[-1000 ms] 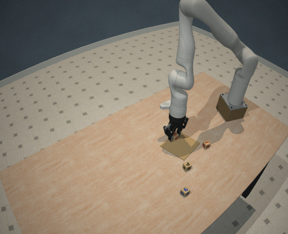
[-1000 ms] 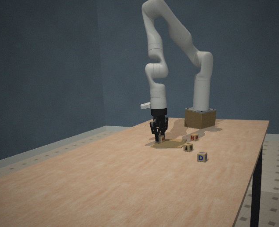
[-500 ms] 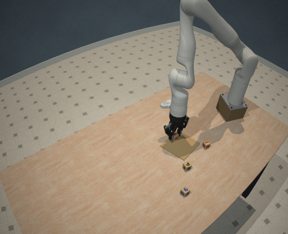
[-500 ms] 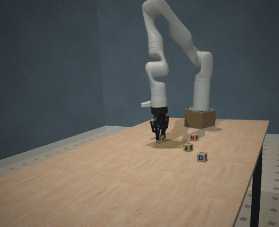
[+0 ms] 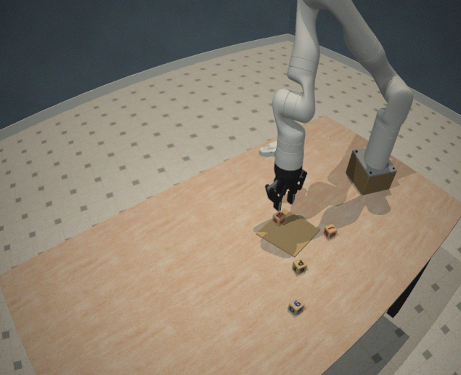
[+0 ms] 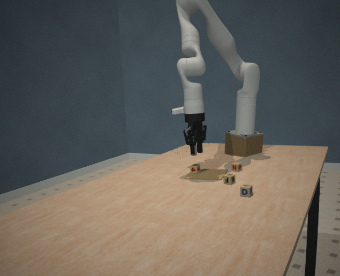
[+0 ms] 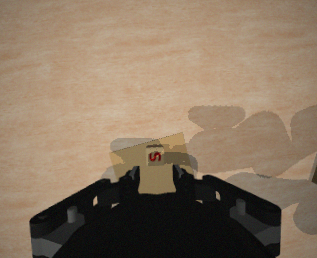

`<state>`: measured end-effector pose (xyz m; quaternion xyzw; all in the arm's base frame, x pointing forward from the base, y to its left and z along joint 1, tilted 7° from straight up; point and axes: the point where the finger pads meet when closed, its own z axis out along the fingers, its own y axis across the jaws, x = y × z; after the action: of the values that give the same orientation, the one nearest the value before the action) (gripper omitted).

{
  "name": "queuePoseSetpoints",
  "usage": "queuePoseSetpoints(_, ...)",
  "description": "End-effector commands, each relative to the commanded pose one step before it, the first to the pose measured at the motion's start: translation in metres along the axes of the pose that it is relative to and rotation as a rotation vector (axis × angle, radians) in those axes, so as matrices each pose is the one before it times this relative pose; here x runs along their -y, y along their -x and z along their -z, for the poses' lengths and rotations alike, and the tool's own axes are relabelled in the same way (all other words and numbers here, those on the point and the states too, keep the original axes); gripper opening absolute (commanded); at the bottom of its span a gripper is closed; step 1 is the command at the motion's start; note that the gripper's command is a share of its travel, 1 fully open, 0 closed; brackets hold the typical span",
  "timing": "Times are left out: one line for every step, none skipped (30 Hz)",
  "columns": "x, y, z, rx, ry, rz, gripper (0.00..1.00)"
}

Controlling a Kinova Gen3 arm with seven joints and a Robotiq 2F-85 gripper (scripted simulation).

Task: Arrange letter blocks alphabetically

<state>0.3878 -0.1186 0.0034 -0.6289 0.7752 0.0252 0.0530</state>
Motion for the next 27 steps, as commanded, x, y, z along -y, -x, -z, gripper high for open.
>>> queuePoseSetpoints(0.0039, -0.00962, 0.01491, -0.01039, -0.01565, -0.0082, 0.46)
queuePoseSetpoints(0.0, 0.0, 0.0, 0.0, 0.0, 0.0, 0.46)
queuePoseSetpoints(-0.00158, 0.00063, 0.00053, 0.00307, 0.00503, -0.00048, 0.46)
queuePoseSetpoints(0.00012, -0.00004, 0.00207, -0.00003, -0.0002, -0.00009, 0.46)
queuePoseSetpoints(0.00002, -0.00001, 0.00149, -0.00001, -0.00004, -0.00002, 0.46)
queuePoseSetpoints(-0.0001, 0.00001, 0.00095, 0.00001, 0.00016, 0.00006, 0.46)
queuePoseSetpoints(-0.00018, 0.00003, 0.0005, 0.00002, 0.00029, 0.0001, 0.46)
queuePoseSetpoints(-0.00018, 0.00003, 0.00017, 0.00002, 0.00029, 0.0001, 0.46)
queuePoseSetpoints(-0.00011, 0.00002, 0.00001, 0.00002, 0.00019, 0.00007, 0.46)
queuePoseSetpoints(-0.00004, 0.00001, -0.00001, 0.00001, 0.00006, 0.00002, 1.0)
queuePoseSetpoints(0.0, 0.0, 0.0, 0.0, 0.0, 0.0, 1.0)
queuePoseSetpoints(0.0, 0.0, 0.0, 0.0, 0.0, 0.0, 1.0)
queuePoseSetpoints(0.0, 0.0, 0.0, 0.0, 0.0, 0.0, 1.0)
queuePoseSetpoints(0.0, 0.0, 0.0, 0.0, 0.0, 0.0, 1.0)
queuePoseSetpoints(0.0, 0.0, 0.0, 0.0, 0.0, 0.0, 1.0)
queuePoseSetpoints(0.0, 0.0, 0.0, 0.0, 0.0, 0.0, 1.0)
queuePoseSetpoints(0.0, 0.0, 0.0, 0.0, 0.0, 0.0, 1.0)
queuePoseSetpoints(0.0, 0.0, 0.0, 0.0, 0.0, 0.0, 1.0)
queuePoseSetpoints(0.0, 0.0, 0.0, 0.0, 0.0, 0.0, 1.0)
queuePoseSetpoints(0.0, 0.0, 0.0, 0.0, 0.0, 0.0, 1.0)
queuePoseSetpoints(0.0, 0.0, 0.0, 0.0, 0.0, 0.0, 1.0)
queuePoseSetpoints(0.0, 0.0, 0.0, 0.0, 0.0, 0.0, 1.0)
queuePoseSetpoints(0.0, 0.0, 0.0, 0.0, 0.0, 0.0, 1.0)
queuePoseSetpoints(0.0, 0.0, 0.0, 0.0, 0.0, 0.0, 1.0)
queuePoseSetpoints(0.0, 0.0, 0.0, 0.0, 0.0, 0.0, 1.0)
queuePoseSetpoints(0.0, 0.0, 0.0, 0.0, 0.0, 0.0, 1.0)
queuePoseSetpoints(0.0, 0.0, 0.0, 0.0, 0.0, 0.0, 1.0)
